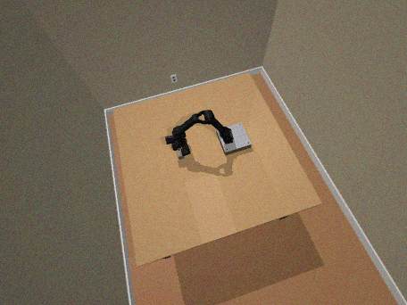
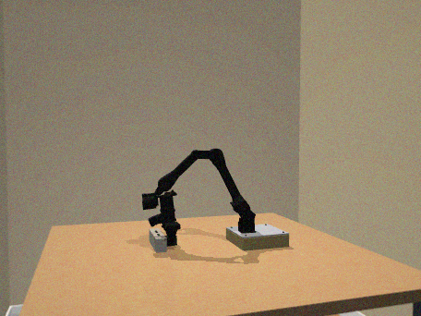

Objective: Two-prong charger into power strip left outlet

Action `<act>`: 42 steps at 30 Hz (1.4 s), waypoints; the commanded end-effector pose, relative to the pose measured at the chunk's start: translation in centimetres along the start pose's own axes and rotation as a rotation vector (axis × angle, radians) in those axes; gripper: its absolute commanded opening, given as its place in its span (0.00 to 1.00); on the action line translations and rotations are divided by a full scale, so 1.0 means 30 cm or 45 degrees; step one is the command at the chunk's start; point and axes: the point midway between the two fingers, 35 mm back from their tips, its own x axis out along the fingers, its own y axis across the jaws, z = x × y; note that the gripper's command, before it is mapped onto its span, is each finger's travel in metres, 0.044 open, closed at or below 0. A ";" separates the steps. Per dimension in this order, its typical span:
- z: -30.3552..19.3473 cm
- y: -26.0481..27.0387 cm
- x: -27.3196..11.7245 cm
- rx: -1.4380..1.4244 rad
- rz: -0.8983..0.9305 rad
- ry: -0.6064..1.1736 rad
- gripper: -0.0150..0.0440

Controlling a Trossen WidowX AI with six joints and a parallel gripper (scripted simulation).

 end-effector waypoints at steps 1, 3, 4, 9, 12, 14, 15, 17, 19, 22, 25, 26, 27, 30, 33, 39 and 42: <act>0.042 -0.001 -0.014 0.002 -0.002 -0.045 0.25; 0.045 -0.001 -0.015 0.002 -0.002 -0.045 0.25; 0.046 -0.001 -0.015 0.002 -0.002 -0.045 0.25; 0.052 -0.001 -0.018 0.002 -0.002 -0.046 0.25; 0.056 -0.001 -0.019 0.002 -0.002 -0.046 0.25; 0.059 -0.001 -0.020 0.002 -0.002 -0.046 0.25; 0.060 -0.001 -0.020 0.002 -0.002 -0.046 0.25; 0.061 -0.001 -0.020 0.002 -0.002 -0.046 0.25; 0.062 -0.001 -0.021 0.002 -0.002 -0.046 0.25; 0.063 -0.001 -0.021 0.002 -0.002 -0.046 0.25; 0.064 -0.001 -0.021 0.002 -0.002 -0.046 0.25; 0.064 -0.001 -0.021 0.002 -0.002 -0.046 0.25; 0.065 -0.001 -0.021 0.002 -0.002 -0.046 0.25; 0.066 -0.001 -0.021 0.002 -0.002 -0.046 0.25; 0.068 -0.001 -0.021 0.002 -0.002 -0.046 0.25; 0.070 -0.001 -0.021 0.002 -0.002 -0.046 0.25; 0.071 -0.001 -0.020 0.002 -0.002 -0.046 0.25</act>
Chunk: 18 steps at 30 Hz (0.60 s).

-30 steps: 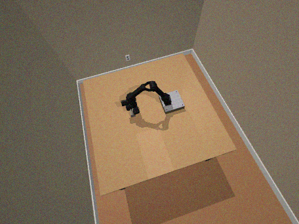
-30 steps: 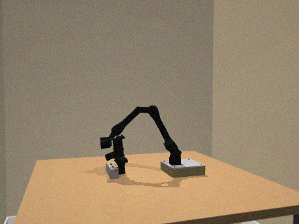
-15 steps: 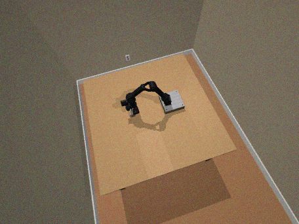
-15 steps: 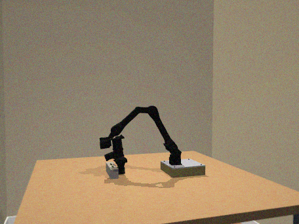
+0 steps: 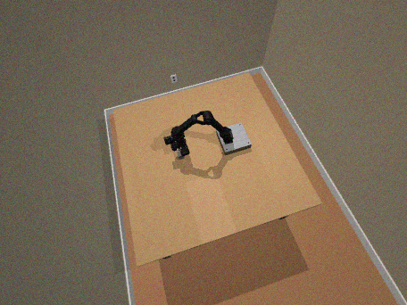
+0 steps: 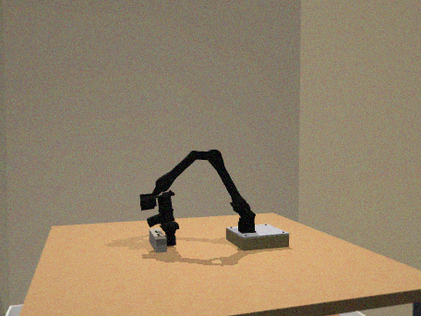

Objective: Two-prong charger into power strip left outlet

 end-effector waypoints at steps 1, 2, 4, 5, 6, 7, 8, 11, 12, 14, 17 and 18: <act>0.052 -0.001 -0.018 -0.001 -0.003 -0.070 0.25; 0.053 -0.001 -0.017 -0.001 -0.003 -0.070 0.25; 0.053 -0.001 -0.017 -0.001 -0.003 -0.070 0.25; 0.052 -0.001 -0.017 -0.001 -0.003 -0.070 0.25; 0.052 -0.001 -0.017 -0.001 -0.003 -0.070 0.25; 0.052 -0.001 -0.016 -0.001 -0.003 -0.070 0.25; 0.051 -0.001 -0.016 -0.001 -0.003 -0.070 0.25; 0.050 -0.001 -0.016 -0.001 -0.003 -0.070 0.25; 0.049 -0.001 -0.016 -0.001 -0.003 -0.070 0.25; 0.049 -0.001 -0.016 -0.001 -0.003 -0.070 0.25; 0.047 -0.001 -0.015 -0.001 -0.003 -0.070 0.25; 0.047 -0.001 -0.015 -0.001 -0.003 -0.070 0.25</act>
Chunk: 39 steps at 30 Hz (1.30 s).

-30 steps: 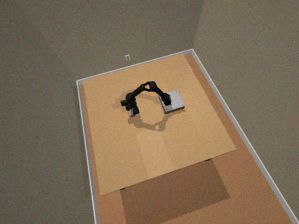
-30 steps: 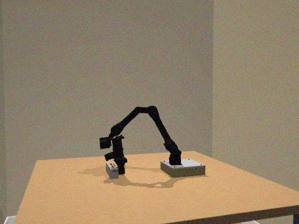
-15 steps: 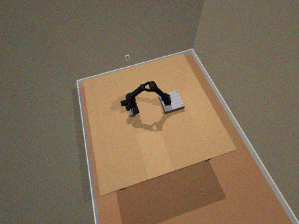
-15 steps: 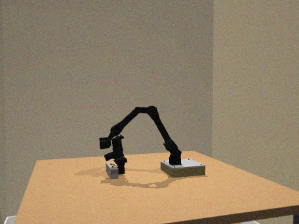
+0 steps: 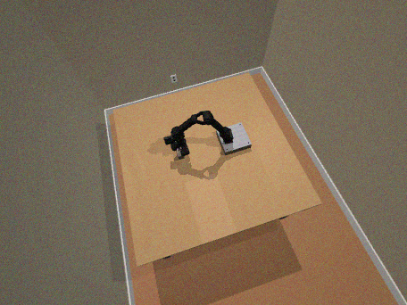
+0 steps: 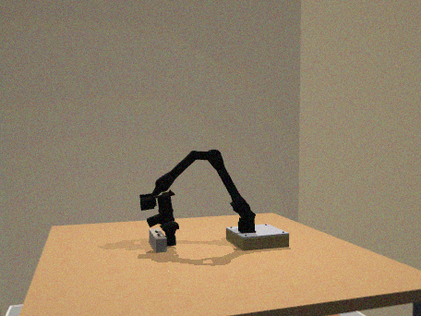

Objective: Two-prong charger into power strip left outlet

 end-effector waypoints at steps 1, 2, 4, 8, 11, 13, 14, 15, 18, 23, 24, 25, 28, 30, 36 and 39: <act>0.046 -0.001 -0.015 -0.001 -0.004 -0.072 0.25; 0.046 -0.001 -0.015 -0.001 -0.004 -0.072 0.25; 0.045 -0.001 -0.015 -0.001 -0.004 -0.072 0.25; 0.043 -0.001 -0.015 -0.001 -0.004 -0.072 0.25; 0.042 -0.001 -0.014 -0.001 -0.004 -0.072 0.25; 0.041 -0.001 -0.014 -0.001 -0.004 -0.072 0.25; 0.041 -0.001 -0.013 -0.001 -0.004 -0.072 0.25; 0.040 -0.001 -0.013 -0.001 -0.004 -0.072 0.25; 0.039 -0.001 -0.013 -0.001 -0.004 -0.072 0.25; 0.037 -0.001 -0.011 -0.001 -0.004 -0.072 0.25; 0.037 -0.001 -0.011 -0.001 -0.004 -0.072 0.25; 0.037 -0.001 -0.011 -0.001 -0.004 -0.072 0.25; 0.036 -0.001 -0.010 -0.001 -0.004 -0.072 0.25; 0.035 -0.001 -0.010 -0.001 -0.004 -0.072 0.25; 0.033 -0.001 -0.008 -0.001 -0.004 -0.072 0.25; 0.032 -0.001 -0.007 -0.001 -0.004 -0.072 0.25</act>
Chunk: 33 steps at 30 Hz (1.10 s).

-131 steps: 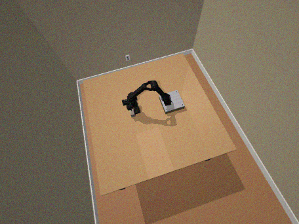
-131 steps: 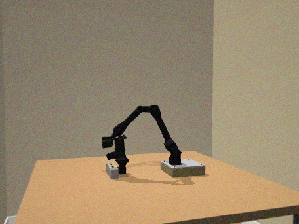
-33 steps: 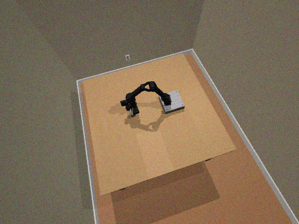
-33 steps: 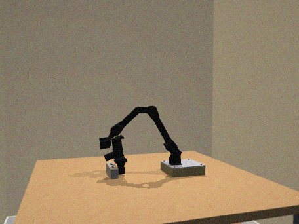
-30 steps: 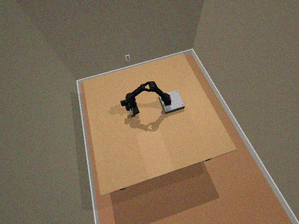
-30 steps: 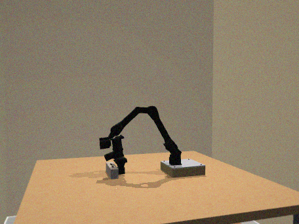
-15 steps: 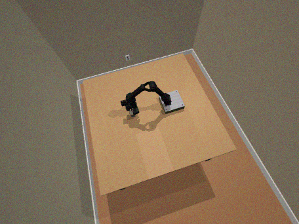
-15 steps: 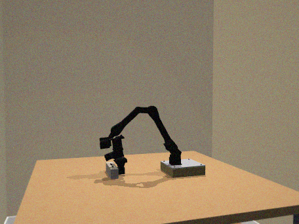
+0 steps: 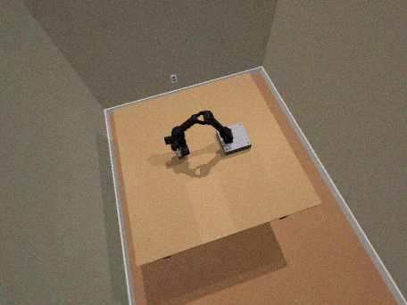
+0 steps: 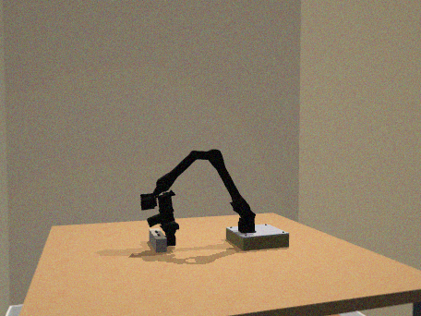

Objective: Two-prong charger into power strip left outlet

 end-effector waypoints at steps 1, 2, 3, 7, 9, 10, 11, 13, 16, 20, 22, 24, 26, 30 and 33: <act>0.032 -0.001 -0.008 -0.001 -0.001 -0.053 0.25; 0.031 -0.001 -0.008 -0.001 -0.001 -0.053 0.25; 0.031 -0.001 -0.007 -0.001 -0.001 -0.053 0.25; 0.030 -0.001 -0.006 -0.001 -0.001 -0.053 0.25; 0.029 -0.001 -0.006 -0.001 -0.001 -0.053 0.25; 0.028 -0.001 -0.006 -0.001 -0.001 -0.053 0.25; 0.028 -0.001 -0.005 -0.001 -0.001 -0.053 0.25; 0.027 -0.001 -0.005 -0.001 -0.001 -0.053 0.25; 0.026 -0.001 -0.005 -0.001 -0.001 -0.053 0.25; 0.024 -0.001 -0.005 -0.001 -0.001 -0.053 0.25; 0.024 -0.001 -0.006 -0.001 -0.001 -0.053 0.25; 0.024 -0.001 -0.007 -0.001 -0.001 -0.053 0.25; 0.024 -0.001 -0.008 -0.001 -0.001 -0.053 0.25; 0.024 -0.001 -0.010 -0.001 -0.001 -0.053 0.25; 0.024 -0.001 -0.011 -0.001 -0.001 -0.053 0.25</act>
